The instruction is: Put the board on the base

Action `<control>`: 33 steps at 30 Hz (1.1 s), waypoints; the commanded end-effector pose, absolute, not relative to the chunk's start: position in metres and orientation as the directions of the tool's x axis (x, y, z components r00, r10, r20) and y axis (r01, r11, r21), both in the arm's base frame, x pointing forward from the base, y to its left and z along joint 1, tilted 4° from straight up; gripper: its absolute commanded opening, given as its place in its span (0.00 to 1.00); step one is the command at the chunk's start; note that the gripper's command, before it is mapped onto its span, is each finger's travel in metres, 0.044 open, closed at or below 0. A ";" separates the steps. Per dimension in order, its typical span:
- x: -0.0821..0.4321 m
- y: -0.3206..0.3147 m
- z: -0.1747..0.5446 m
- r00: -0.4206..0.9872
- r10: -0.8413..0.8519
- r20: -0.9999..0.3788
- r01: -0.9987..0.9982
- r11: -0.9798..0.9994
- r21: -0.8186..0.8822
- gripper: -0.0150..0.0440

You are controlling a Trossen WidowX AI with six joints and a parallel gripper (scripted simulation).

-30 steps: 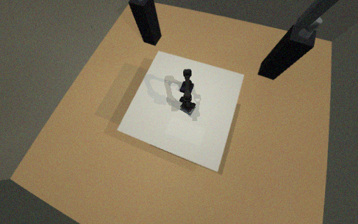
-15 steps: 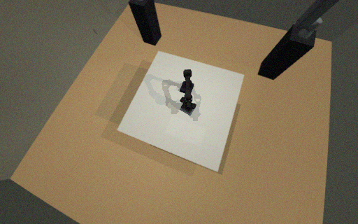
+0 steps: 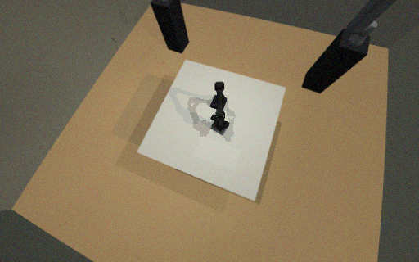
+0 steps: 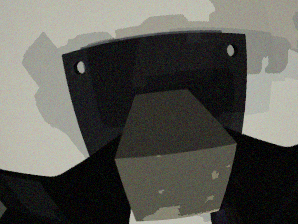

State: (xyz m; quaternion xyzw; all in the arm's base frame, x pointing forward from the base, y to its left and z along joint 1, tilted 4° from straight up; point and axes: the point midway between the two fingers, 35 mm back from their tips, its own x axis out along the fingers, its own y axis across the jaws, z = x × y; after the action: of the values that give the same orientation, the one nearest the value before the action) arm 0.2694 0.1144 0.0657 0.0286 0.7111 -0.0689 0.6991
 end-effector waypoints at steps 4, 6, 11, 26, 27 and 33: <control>0.269 0.114 0.058 -0.023 -0.056 -0.998 0.128 0.990 -0.058 0.25; 0.269 0.114 0.056 -0.023 -0.056 -0.998 0.126 0.990 -0.058 0.25; 0.269 0.114 0.059 -0.021 -0.056 -0.998 0.133 0.989 -0.058 0.25; 0.269 0.114 0.055 -0.021 -0.056 -0.998 0.132 0.990 -0.058 0.25; 0.269 0.114 0.054 -0.021 -0.056 -0.998 0.131 0.990 -0.058 0.25; 0.269 0.114 0.052 -0.021 -0.056 -0.998 0.129 0.990 -0.058 0.25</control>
State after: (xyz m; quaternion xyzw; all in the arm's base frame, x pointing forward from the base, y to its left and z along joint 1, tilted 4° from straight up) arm 0.2692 0.1137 0.0535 0.0271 0.7115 -0.0676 0.6989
